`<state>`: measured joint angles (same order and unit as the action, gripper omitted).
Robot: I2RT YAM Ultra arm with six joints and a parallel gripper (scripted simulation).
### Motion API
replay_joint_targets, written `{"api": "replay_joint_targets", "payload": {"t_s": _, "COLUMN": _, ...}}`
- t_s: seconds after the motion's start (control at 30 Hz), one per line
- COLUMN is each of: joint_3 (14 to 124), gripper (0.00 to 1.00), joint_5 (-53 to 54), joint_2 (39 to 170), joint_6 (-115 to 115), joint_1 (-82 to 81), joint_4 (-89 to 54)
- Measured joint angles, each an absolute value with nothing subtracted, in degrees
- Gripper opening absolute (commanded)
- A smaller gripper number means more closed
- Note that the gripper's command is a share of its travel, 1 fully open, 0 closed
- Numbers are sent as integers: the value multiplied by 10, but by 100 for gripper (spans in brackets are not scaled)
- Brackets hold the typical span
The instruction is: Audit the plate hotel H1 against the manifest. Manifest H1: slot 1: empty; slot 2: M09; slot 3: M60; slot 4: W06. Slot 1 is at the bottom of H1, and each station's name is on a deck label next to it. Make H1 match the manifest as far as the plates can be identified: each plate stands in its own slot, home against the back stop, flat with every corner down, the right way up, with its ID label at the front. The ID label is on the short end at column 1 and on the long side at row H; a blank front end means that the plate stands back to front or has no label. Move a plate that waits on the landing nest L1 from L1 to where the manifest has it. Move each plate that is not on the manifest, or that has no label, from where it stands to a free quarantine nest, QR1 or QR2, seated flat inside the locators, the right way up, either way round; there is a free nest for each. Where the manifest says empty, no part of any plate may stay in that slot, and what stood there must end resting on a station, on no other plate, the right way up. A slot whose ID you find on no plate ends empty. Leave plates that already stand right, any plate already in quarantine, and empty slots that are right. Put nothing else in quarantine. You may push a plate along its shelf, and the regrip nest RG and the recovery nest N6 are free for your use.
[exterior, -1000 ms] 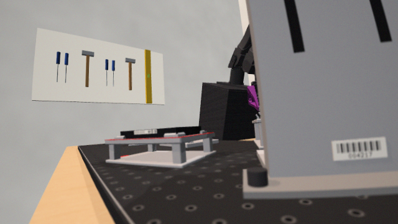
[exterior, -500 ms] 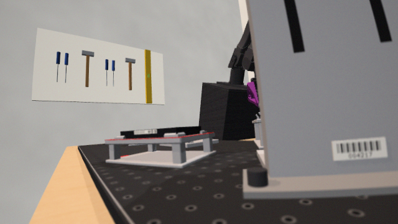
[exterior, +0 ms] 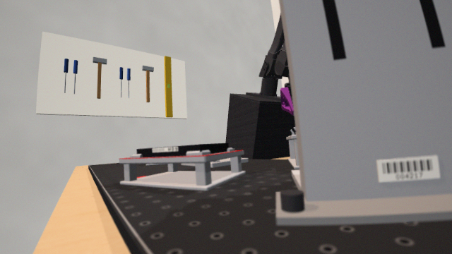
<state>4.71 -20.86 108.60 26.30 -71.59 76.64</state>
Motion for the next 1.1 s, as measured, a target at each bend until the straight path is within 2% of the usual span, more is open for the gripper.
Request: {"api": "replay_joint_targets", "payload": {"t_s": 1.1, "joint_3": 32, "gripper": 86, "joint_5": -205, "joint_2": 880, "joint_6": 261, "joint_1": -712, "joint_4": 582}}
